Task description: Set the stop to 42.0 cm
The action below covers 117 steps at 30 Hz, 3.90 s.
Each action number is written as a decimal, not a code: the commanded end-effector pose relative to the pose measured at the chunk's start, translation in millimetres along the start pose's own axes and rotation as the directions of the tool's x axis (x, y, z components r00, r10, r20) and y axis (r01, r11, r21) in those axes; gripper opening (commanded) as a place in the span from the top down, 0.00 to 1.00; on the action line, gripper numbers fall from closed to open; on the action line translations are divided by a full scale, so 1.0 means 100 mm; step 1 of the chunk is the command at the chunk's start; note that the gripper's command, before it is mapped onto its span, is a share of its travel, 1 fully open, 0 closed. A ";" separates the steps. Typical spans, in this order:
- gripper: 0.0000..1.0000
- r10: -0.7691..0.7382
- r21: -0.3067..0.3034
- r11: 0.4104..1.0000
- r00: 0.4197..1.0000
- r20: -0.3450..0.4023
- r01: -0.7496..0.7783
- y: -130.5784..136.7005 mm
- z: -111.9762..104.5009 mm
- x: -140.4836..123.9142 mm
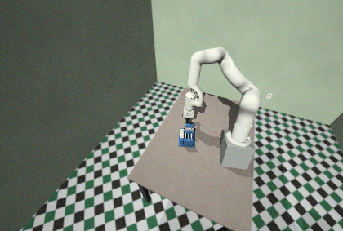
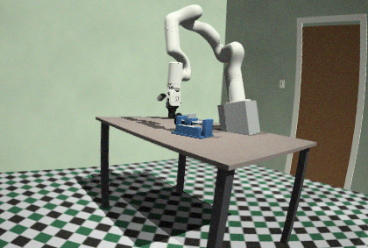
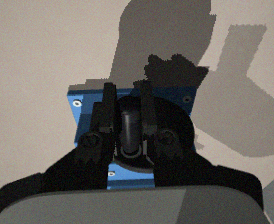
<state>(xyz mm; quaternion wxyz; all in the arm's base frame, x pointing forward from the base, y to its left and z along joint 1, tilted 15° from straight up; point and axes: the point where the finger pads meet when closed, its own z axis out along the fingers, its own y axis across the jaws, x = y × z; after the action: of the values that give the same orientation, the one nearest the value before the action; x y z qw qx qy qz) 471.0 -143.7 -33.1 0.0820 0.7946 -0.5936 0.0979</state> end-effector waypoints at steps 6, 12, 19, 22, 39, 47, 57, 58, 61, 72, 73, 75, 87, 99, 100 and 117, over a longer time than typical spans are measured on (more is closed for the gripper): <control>0.94 0.000 -0.002 1.000 1.000 0.000 0.000 -0.13 0.20 0.00; 0.94 0.000 -0.002 1.000 1.000 0.000 0.000 -0.13 0.27 0.00; 0.94 0.000 -0.002 1.000 1.000 0.000 0.000 -0.10 0.36 0.00; 0.94 0.000 -0.002 1.000 1.000 0.000 0.000 -0.08 0.39 0.00; 0.94 0.000 -0.002 1.000 1.000 0.000 0.000 0.08 0.50 0.00; 0.94 0.000 -0.002 1.000 1.000 0.000 0.000 0.18 0.50 0.00; 0.94 0.000 -0.002 1.000 1.000 0.000 0.000 0.41 0.27 0.00; 0.94 0.000 -0.002 1.000 1.000 0.000 0.000 0.41 0.24 0.00; 0.94 0.000 -0.002 1.000 1.000 0.000 0.000 0.41 0.22 0.00; 0.94 0.000 -0.002 1.000 1.000 0.000 0.000 0.34 0.05 0.00; 0.94 0.000 -0.002 1.000 1.000 0.000 0.000 0.33 0.04 0.00; 0.94 0.000 -0.002 1.000 1.000 0.000 0.000 0.31 0.02 0.00; 0.94 0.000 -0.002 1.000 1.000 0.000 0.000 0.19 -0.04 0.00; 0.94 0.000 -0.002 1.000 1.000 0.000 0.000 0.03 -0.02 0.00; 0.94 0.000 -0.002 1.000 1.000 0.000 0.000 0.00 0.00 0.00; 0.94 0.000 -0.002 1.000 1.000 0.000 0.000 -0.12 0.33 0.00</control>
<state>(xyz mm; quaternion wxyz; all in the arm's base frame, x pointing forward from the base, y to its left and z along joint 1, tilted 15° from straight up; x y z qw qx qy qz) 484.8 -147.2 -60.8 0.0831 0.7945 -0.5937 0.0966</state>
